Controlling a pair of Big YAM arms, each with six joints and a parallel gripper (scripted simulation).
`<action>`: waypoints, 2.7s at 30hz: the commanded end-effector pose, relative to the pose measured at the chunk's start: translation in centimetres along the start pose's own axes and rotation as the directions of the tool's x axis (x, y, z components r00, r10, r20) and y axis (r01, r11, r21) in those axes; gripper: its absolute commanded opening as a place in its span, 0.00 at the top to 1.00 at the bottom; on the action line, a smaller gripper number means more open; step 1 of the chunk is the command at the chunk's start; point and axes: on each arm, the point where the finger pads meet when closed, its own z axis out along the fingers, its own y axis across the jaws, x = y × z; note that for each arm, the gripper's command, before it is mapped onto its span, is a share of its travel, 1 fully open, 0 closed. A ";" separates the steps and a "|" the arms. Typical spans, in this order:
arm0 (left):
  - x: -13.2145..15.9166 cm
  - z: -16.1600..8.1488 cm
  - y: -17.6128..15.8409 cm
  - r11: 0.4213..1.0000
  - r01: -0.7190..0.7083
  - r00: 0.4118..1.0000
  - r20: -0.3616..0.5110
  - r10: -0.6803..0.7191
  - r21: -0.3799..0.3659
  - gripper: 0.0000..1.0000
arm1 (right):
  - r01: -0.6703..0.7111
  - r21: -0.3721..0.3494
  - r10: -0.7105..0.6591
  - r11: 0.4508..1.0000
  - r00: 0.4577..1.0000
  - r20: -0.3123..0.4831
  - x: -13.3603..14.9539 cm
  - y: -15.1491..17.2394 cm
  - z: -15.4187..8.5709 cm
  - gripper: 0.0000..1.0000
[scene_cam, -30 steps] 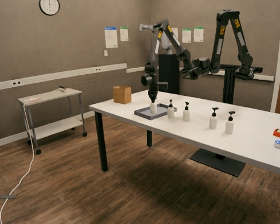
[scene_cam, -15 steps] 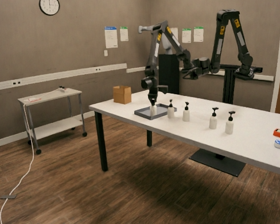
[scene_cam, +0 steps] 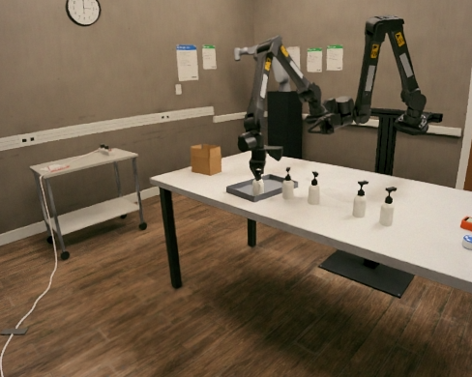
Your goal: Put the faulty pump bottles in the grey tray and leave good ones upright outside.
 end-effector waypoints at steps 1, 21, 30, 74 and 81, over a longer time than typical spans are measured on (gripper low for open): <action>-0.9 0.3 -0.1 1.000 -0.003 1.000 0.022 0.003 0.001 1.00 | -0.008 0.030 0.009 1.000 1.000 -0.019 1.5 -1.6 -0.2 0.78; -0.9 0.3 -0.1 1.000 -0.003 1.000 0.022 0.003 0.001 1.00 | 0.006 0.022 -0.006 1.000 1.000 -0.011 -0.6 -1.6 -2.8 0.25; -0.9 0.3 -0.1 1.000 -0.003 1.000 0.022 0.003 0.001 1.00 | 0.008 0.015 -0.008 1.000 1.000 -0.008 -1.0 -1.1 -4.0 0.25; -10.1 -2.1 -0.7 1.000 0.006 1.000 0.021 -0.007 0.015 1.00 | -0.879 0.041 0.877 0.475 0.477 0.058 0.6 -0.6 -12.1 0.00; -11.1 -2.7 -0.7 1.000 0.006 1.000 0.020 -0.006 0.015 1.00 | -0.958 0.027 0.955 0.286 0.287 0.072 0.6 -0.5 -13.3 0.00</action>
